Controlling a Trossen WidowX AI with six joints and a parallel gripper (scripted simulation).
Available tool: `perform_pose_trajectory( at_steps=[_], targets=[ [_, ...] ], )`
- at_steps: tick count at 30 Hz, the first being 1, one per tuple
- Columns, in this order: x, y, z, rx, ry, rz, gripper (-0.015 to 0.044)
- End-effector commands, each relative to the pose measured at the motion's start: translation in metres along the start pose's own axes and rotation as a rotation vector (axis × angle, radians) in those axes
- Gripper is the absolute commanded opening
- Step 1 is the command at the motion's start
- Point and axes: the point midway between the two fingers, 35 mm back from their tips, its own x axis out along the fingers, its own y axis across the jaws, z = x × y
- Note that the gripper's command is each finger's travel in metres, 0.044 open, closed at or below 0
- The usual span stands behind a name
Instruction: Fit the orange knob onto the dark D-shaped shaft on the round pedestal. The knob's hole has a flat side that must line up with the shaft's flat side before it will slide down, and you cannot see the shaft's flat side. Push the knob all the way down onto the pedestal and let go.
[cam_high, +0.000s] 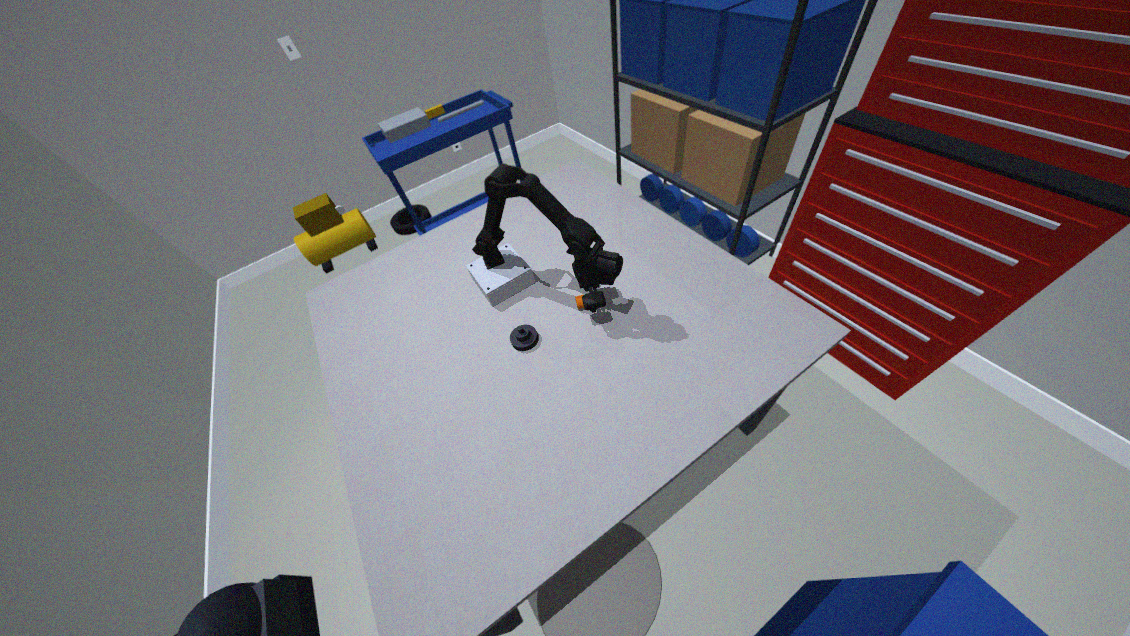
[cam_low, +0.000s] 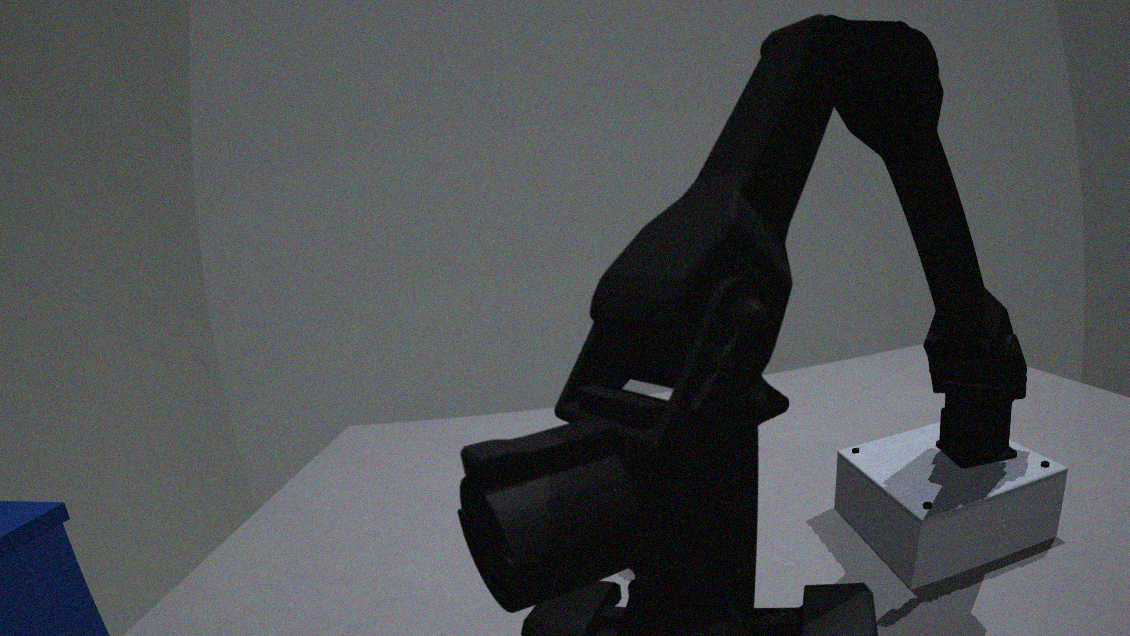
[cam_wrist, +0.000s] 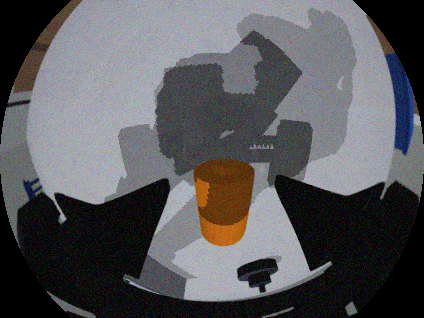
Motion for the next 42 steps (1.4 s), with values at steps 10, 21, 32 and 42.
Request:
perform_pose_trajectory(
  at_steps=[10, 21, 32, 42],
  targets=[
    [0.002, 0.0, 0.0, 0.001, -0.005, 0.001, 0.024],
    [0.002, 0.0, 0.0, 0.001, -0.005, 0.001, 0.02],
    [-0.001, 0.0, -0.003, 0.001, -0.066, 0.0, 0.0179],
    [-0.007, 0.0, -0.013, 0.001, -0.243, 0.0, 0.0179]
  ],
)
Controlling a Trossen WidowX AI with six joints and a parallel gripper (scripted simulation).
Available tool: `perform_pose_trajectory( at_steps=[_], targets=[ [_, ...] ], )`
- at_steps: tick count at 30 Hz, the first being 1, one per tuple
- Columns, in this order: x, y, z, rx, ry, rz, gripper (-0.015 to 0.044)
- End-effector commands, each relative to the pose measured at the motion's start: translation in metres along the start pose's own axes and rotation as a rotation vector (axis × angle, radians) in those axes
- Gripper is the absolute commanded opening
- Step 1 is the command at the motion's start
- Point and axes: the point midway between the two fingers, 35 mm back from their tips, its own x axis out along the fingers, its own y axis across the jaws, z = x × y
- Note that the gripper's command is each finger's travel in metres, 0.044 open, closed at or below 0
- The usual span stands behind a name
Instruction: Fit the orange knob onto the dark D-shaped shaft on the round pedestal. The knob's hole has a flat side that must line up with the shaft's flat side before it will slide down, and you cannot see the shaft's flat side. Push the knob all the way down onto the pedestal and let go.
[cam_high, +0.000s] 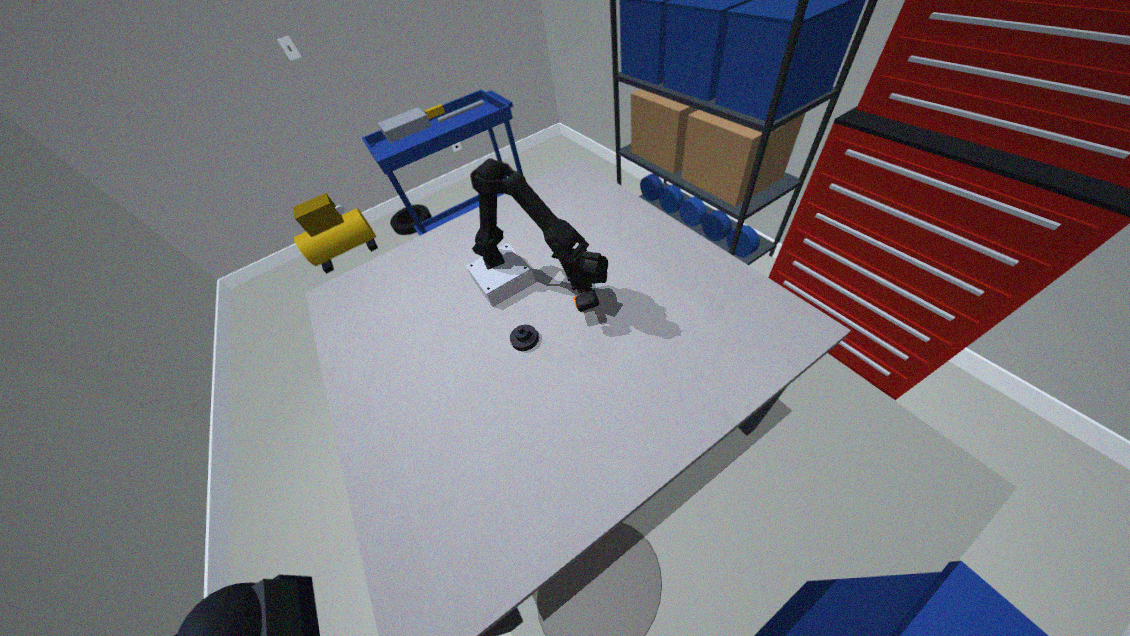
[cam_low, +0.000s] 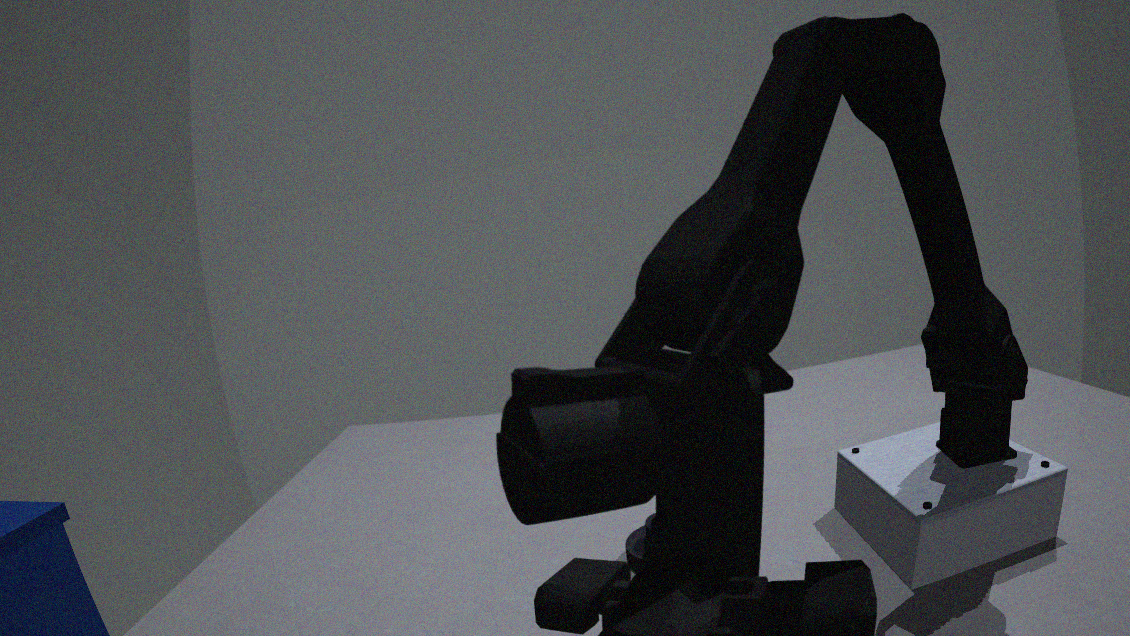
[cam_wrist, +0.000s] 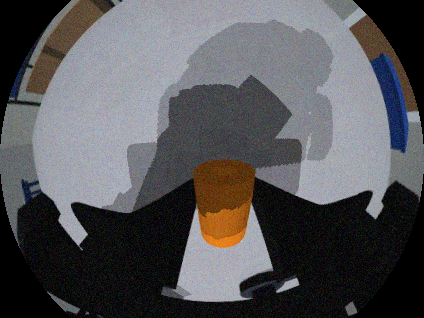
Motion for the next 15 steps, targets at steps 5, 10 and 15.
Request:
perform_pose_trajectory(
  at_steps=[5, 10, 15],
  targets=[
    [-0.005, 0.0, -0.007, -0.004, -0.135, 0.0, 0.0179],
    [-0.008, 0.0, -0.011, -0.004, -0.218, 0.0, 0.0179],
    [-0.011, 0.0, -0.016, -0.004, -0.301, 0.0, 0.0179]
  ],
)
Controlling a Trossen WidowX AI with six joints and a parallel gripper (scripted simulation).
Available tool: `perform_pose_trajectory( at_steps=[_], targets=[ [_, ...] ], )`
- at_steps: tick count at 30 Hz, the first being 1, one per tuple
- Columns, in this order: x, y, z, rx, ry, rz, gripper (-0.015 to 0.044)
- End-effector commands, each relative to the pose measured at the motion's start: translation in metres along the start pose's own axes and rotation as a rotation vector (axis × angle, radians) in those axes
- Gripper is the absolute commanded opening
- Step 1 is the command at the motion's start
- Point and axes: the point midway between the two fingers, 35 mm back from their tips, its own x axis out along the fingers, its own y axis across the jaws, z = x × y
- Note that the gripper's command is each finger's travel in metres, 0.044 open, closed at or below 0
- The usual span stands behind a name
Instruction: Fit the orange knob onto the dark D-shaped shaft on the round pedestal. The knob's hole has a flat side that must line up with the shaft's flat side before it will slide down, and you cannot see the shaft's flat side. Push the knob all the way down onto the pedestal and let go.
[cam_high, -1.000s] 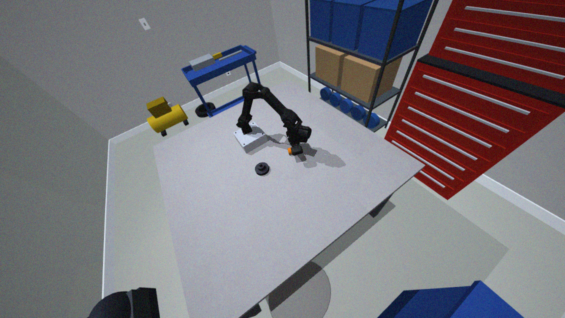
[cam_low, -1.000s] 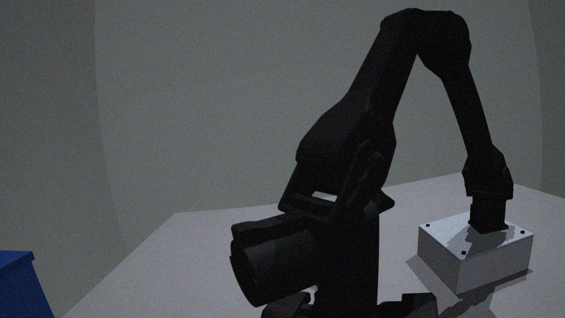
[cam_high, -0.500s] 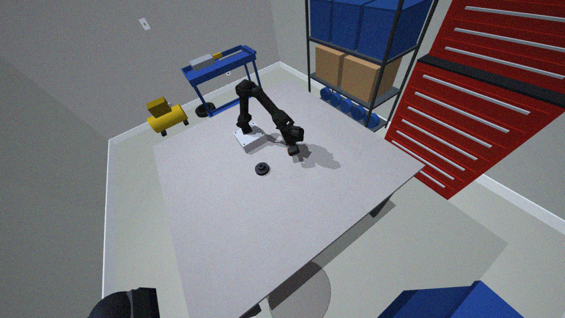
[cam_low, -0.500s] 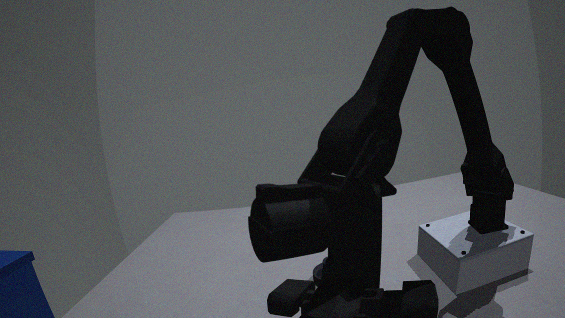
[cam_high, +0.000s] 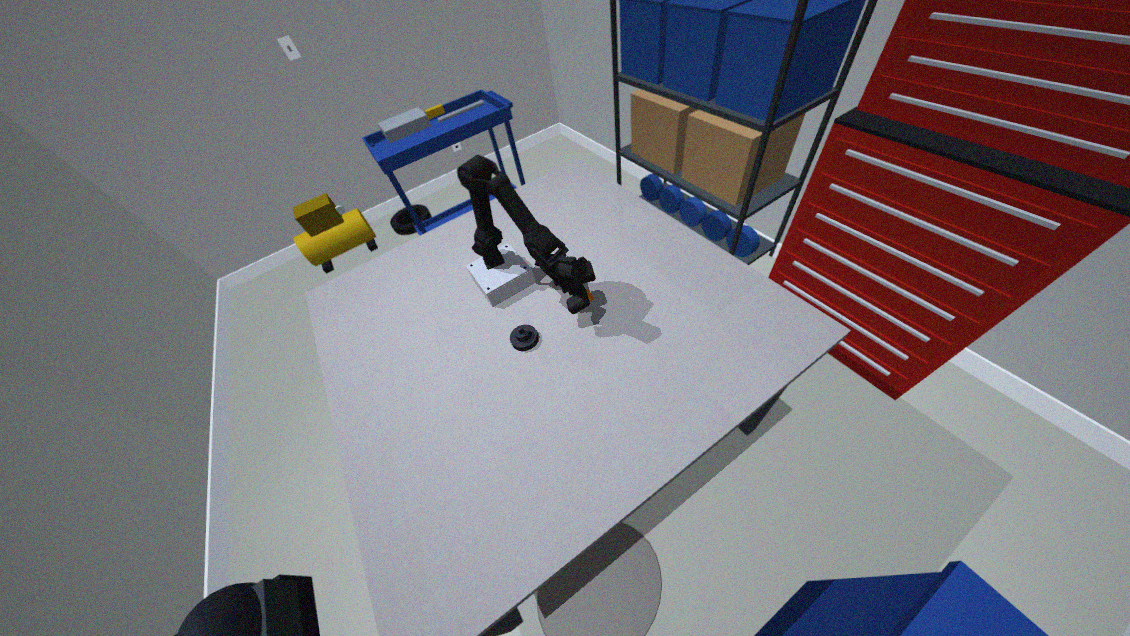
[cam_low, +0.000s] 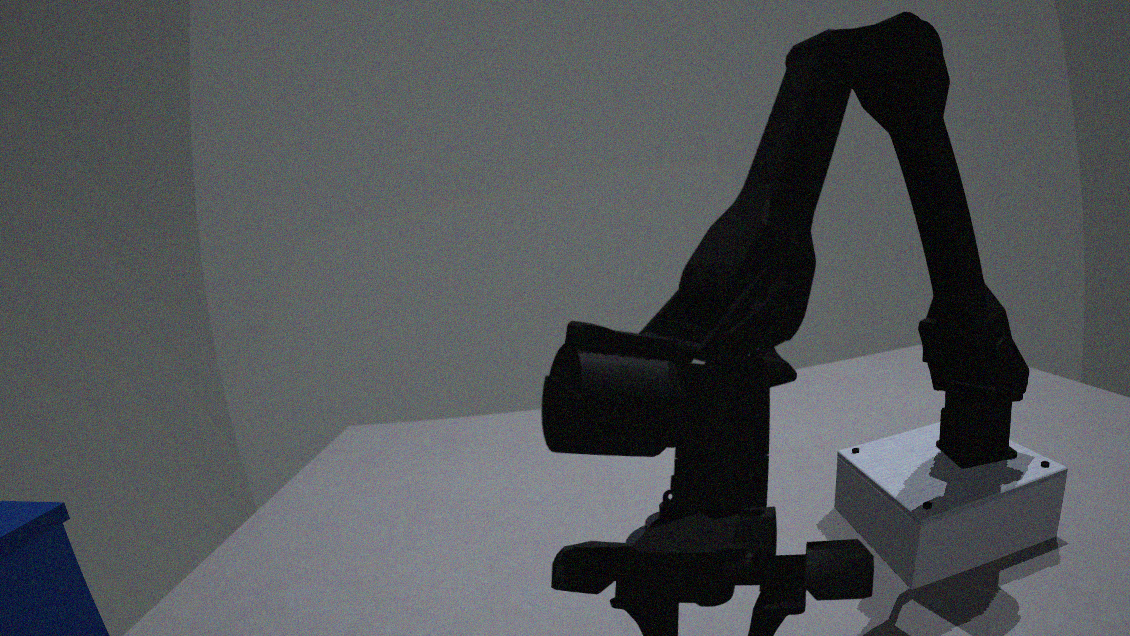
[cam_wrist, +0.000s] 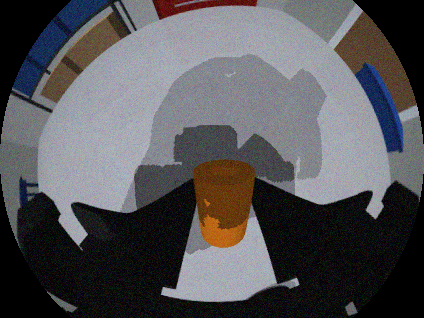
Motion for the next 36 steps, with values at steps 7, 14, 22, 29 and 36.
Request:
perform_pose_trajectory(
  at_steps=[7, 14, 22, 29, 36],
  targets=[
    [-0.007, 0.0, -0.009, -0.005, -0.163, 0.0, 0.0179],
    [-0.01, 0.0, -0.015, -0.005, -0.276, 0.0, 0.0179],
    [-0.013, 0.0, -0.023, -0.005, -0.408, 0.0, 0.0179],
    [-0.015, 0.0, -0.031, -0.004, -0.524, 0.001, 0.0179],
    [-0.017, 0.0, -0.039, -0.004, -0.64, 0.001, 0.0179]
  ],
)
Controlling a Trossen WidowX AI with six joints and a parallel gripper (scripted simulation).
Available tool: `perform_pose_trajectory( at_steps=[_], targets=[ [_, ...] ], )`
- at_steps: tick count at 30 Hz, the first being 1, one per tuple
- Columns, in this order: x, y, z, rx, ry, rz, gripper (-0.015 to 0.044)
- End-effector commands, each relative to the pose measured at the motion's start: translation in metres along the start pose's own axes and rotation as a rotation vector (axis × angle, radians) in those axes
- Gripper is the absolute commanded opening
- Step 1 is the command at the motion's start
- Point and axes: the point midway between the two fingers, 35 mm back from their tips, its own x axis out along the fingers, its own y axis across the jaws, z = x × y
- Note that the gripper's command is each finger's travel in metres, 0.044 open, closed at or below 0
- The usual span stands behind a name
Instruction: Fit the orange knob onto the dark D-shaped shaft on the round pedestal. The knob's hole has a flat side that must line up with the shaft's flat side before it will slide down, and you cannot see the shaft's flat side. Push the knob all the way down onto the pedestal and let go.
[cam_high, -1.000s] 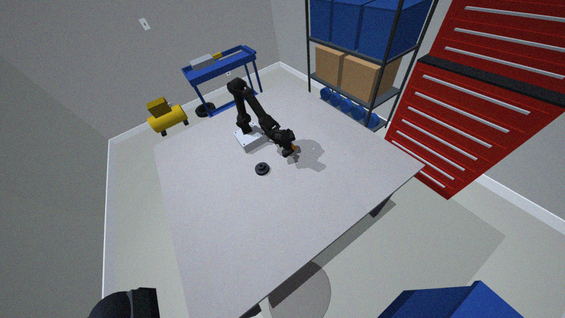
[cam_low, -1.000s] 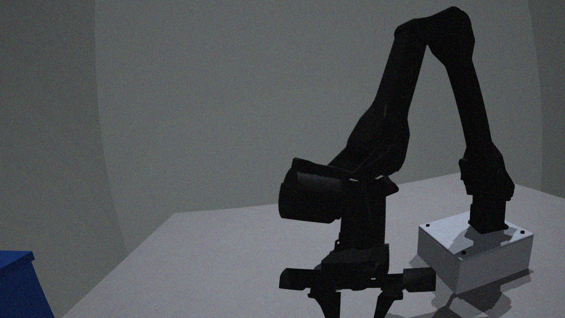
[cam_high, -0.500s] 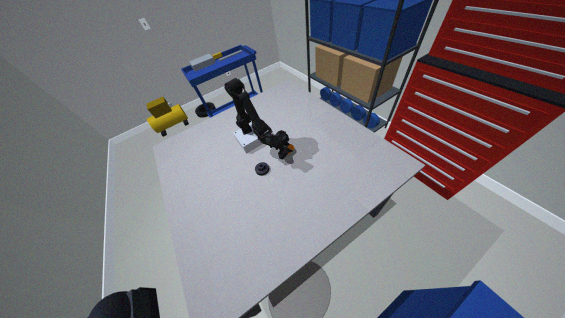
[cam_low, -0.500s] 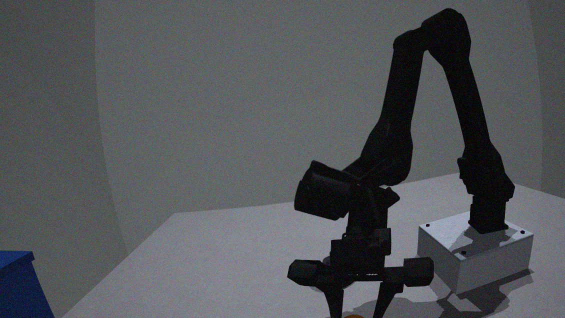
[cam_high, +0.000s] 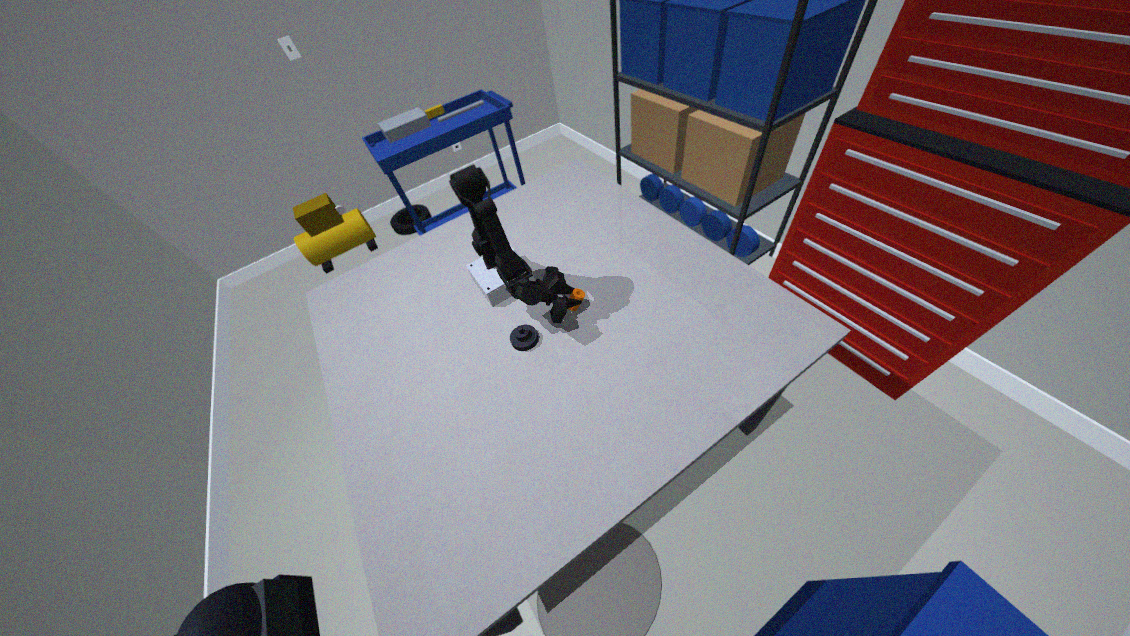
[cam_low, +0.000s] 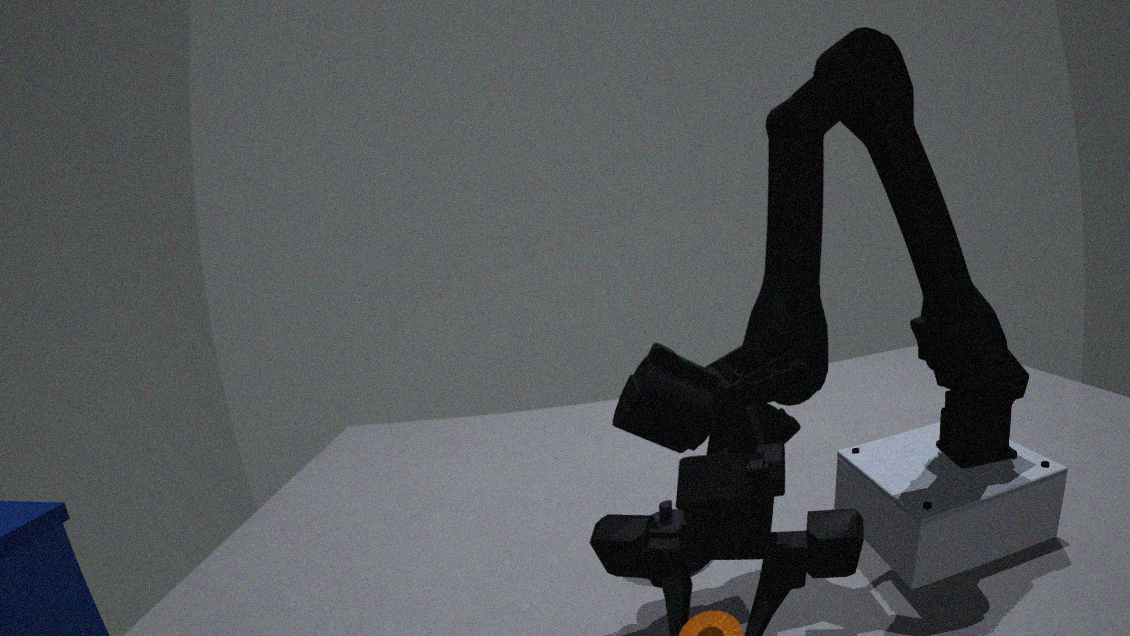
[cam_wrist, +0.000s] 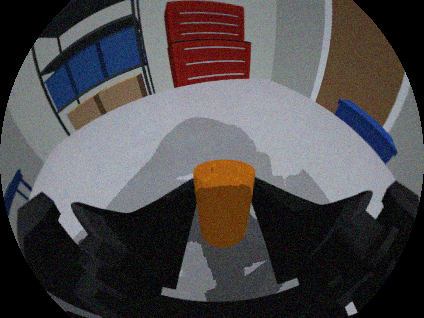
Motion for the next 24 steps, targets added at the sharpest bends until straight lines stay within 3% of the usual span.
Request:
perform_pose_trajectory(
  at_steps=[1, 16, 22, 24],
  targets=[
    [-0.003, 0.0, -0.003, -0.002, -0.063, -0.001, 0.0179],
    [-0.012, 0.001, -0.017, 0.0, -0.309, -0.001, 0.0179],
    [-0.013, 0.001, -0.016, -0.001, -0.253, 0.0, 0.0179],
    [-0.012, 0.001, -0.015, 0.001, -0.276, 0.004, 0.0231]
  ],
)
